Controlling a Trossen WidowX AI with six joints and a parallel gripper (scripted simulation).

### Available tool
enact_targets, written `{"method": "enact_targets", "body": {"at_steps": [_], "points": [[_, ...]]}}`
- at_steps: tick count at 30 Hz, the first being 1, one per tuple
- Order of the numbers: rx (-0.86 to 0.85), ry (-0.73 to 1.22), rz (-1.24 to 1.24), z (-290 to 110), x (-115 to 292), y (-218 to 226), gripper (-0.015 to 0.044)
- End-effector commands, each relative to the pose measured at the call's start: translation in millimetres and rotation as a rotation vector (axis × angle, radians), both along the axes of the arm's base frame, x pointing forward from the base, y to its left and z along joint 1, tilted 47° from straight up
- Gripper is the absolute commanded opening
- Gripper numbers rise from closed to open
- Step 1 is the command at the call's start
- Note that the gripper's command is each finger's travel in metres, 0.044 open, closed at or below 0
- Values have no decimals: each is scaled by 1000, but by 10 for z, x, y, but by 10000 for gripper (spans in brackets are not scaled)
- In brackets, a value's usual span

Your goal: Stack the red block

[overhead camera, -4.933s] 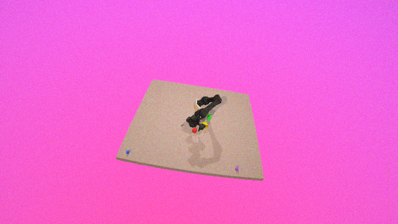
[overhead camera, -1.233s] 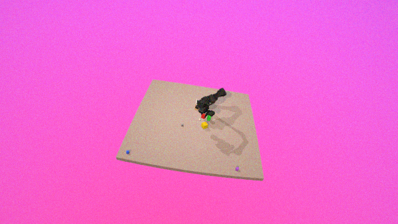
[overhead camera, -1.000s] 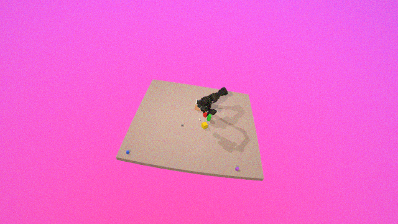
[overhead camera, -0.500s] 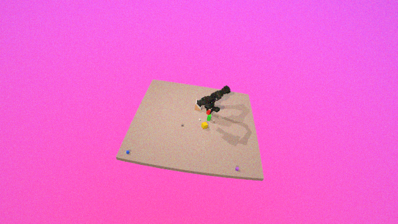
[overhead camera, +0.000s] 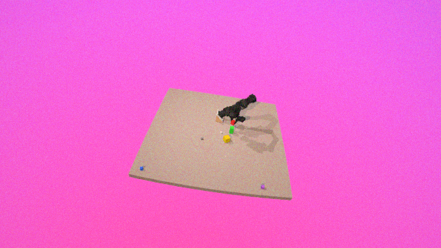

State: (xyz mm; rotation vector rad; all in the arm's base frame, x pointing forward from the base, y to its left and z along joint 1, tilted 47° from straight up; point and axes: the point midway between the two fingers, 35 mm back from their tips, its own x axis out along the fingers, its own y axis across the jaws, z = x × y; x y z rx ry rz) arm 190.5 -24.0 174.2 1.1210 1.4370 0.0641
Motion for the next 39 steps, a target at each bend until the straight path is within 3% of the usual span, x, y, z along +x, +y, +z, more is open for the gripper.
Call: {"method": "enact_targets", "body": {"at_steps": [1,11,39], "points": [[-6,8,-7,-24,-114,67,0],[73,27,109,-174,-94,221,0],[73,26,109,-372,-88,442,0]]}}
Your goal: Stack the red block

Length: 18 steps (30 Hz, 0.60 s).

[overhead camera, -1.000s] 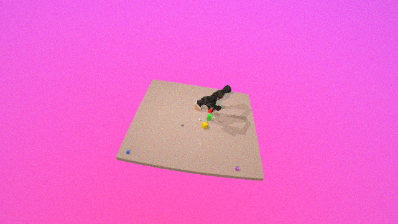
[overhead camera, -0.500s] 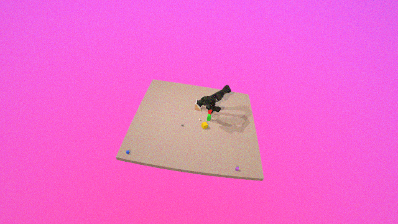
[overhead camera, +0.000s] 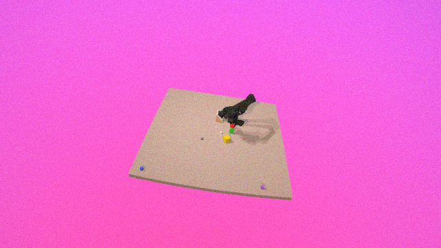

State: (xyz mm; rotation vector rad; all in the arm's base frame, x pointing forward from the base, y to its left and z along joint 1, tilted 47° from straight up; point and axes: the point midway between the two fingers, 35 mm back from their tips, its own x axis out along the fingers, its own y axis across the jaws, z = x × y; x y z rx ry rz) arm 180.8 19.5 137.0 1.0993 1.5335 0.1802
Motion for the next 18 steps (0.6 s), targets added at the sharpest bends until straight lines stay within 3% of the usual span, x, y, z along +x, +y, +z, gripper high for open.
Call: {"method": "enact_targets", "body": {"at_steps": [1,17,18], "points": [[4,-2,-6,0,9,7,0],[3,-2,-6,10,9,-4,0],[0,0,-1,-6,1,4,26]]}}
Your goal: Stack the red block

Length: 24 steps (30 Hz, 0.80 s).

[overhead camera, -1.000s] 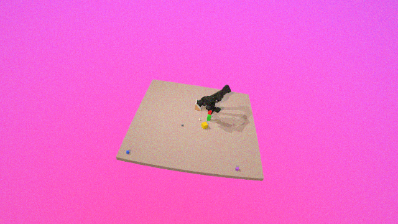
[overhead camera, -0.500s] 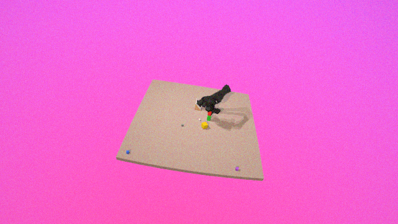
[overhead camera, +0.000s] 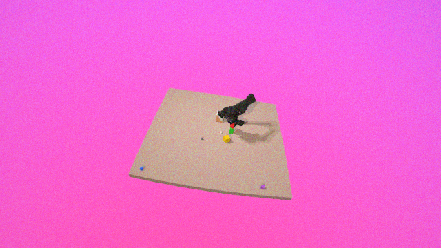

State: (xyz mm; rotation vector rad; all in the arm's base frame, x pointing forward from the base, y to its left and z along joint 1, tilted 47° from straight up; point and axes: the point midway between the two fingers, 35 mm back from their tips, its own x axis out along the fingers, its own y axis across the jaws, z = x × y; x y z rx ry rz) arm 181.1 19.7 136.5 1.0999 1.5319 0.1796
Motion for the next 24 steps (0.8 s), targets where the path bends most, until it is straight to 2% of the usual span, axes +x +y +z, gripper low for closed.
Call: {"method": "enact_targets", "body": {"at_steps": [1,16,24], "points": [[0,1,0,-1,-2,1,53],[0,1,0,-1,-2,1,440],[0,1,0,-1,-2,1,440]]}}
